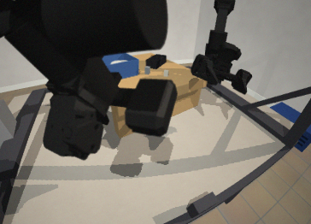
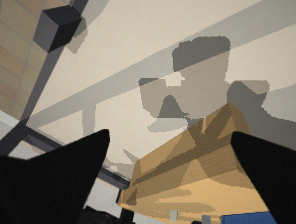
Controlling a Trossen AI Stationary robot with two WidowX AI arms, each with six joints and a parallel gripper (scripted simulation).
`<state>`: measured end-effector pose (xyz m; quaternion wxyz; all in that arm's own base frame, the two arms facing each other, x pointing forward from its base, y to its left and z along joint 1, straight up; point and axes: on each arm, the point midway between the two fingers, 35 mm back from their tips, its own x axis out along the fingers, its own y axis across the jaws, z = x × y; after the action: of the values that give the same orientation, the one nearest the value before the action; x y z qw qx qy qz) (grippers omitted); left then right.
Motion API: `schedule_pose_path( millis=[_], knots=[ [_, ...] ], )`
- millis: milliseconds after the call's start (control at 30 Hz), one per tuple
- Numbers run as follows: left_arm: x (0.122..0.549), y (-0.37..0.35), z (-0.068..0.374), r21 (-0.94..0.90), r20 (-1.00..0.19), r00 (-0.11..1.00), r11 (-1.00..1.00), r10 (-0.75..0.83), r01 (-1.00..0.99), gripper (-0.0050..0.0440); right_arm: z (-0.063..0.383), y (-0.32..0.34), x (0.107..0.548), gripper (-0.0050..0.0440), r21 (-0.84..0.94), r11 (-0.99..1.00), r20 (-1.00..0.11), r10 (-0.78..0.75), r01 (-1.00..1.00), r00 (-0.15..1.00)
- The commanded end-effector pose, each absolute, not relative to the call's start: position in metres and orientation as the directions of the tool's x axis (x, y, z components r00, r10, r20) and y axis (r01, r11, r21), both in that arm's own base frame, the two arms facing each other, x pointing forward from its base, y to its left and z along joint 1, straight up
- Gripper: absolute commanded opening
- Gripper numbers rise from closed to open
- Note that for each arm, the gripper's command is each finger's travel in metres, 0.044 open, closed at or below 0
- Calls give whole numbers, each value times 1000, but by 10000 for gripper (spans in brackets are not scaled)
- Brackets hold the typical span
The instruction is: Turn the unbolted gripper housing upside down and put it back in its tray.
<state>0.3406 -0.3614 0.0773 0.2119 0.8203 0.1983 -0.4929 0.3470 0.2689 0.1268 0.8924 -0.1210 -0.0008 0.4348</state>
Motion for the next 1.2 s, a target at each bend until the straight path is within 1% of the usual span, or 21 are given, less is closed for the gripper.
schedule_pose_path(
  millis=[0, 533, 633, 733, 867, 1033, 1100, 1133, 1167],
  knots=[
    [342, -363, 91, 185, -887, 453, -827, 92, 531, 440, 137, 270, 348, 440, -226, 596, -79, 777, -771, 624],
    [342, -363, 91, 185, -887, 453, -827, 92, 531, 440, 137, 270, 348, 440, -226, 596, -79, 777, -771, 624],
    [346, -358, 93, 204, -888, 450, -800, 91, 564, 371, 139, 265, 353, 436, -220, 609, -87, 766, -762, 637],
    [357, -341, 97, 258, -893, 442, -710, 84, 655, 299, 145, 252, 368, 436, -198, 650, -109, 729, -734, 676],
    [379, -299, 106, 349, -901, 429, -473, 68, 809, 203, 163, 218, 398, 436, -154, 743, -148, 635, -652, 758],
    [394, -257, 114, 410, -905, 423, -168, 50, 896, 83, 184, 180, 421, 436, -116, 822, -179, 535, -558, 826],
    [394, -257, 114, 410, -905, 423, -168, 50, 896, 83, 184, 180, 421, 436, -116, 822, -179, 535, -558, 826],
    [397, -250, 116, 421, -904, 426, -89, 42, 903, 59, 179, 172, 422, 436, -98, 834, -227, 513, -543, 828],
    [401, -231, 119, 428, -904, 427, 49, 33, 902, 35, 197, 155, 431, 436, -93, 865, -202, 468, -493, 860]
  ],
)
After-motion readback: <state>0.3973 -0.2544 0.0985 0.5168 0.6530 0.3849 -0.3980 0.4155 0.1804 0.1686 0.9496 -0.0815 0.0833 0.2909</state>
